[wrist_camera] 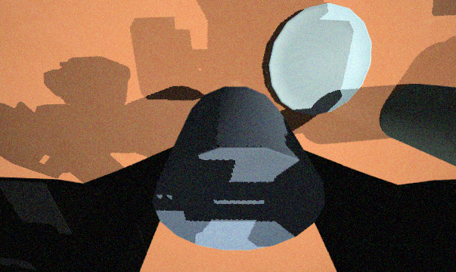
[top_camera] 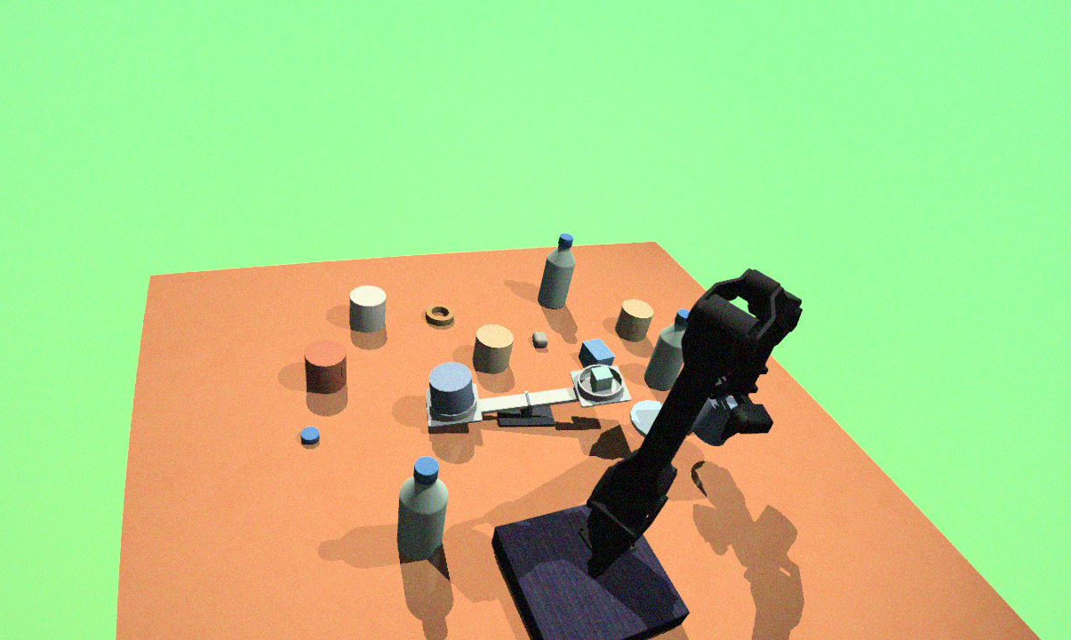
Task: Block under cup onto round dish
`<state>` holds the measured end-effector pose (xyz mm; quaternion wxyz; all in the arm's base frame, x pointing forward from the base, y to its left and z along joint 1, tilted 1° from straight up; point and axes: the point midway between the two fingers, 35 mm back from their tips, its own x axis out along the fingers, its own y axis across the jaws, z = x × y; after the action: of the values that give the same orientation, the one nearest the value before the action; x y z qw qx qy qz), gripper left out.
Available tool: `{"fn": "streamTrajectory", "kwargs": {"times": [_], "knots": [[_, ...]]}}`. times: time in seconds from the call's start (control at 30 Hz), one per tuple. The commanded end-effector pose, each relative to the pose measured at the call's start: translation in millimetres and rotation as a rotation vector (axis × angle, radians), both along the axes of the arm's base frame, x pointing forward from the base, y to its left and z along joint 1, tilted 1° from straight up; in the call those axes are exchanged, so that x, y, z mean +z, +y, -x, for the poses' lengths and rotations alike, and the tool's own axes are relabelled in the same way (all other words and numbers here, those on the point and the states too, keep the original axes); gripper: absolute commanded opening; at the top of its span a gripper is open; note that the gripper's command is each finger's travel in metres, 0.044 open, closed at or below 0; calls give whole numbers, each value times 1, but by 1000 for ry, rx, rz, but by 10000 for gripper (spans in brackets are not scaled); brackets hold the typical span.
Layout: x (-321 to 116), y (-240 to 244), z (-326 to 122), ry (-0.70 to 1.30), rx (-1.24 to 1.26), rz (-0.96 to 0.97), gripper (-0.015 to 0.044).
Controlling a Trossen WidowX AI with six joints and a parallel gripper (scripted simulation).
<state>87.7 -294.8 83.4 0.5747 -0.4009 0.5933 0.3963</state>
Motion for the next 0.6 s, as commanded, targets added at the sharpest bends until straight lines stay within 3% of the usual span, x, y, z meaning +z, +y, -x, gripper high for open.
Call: {"fn": "streamTrajectory", "kwargs": {"times": [0.0,0.57], "knots": [[-3,-2,5,1,13,5,0],[-46,-3,6,1,13,5,0]]}}
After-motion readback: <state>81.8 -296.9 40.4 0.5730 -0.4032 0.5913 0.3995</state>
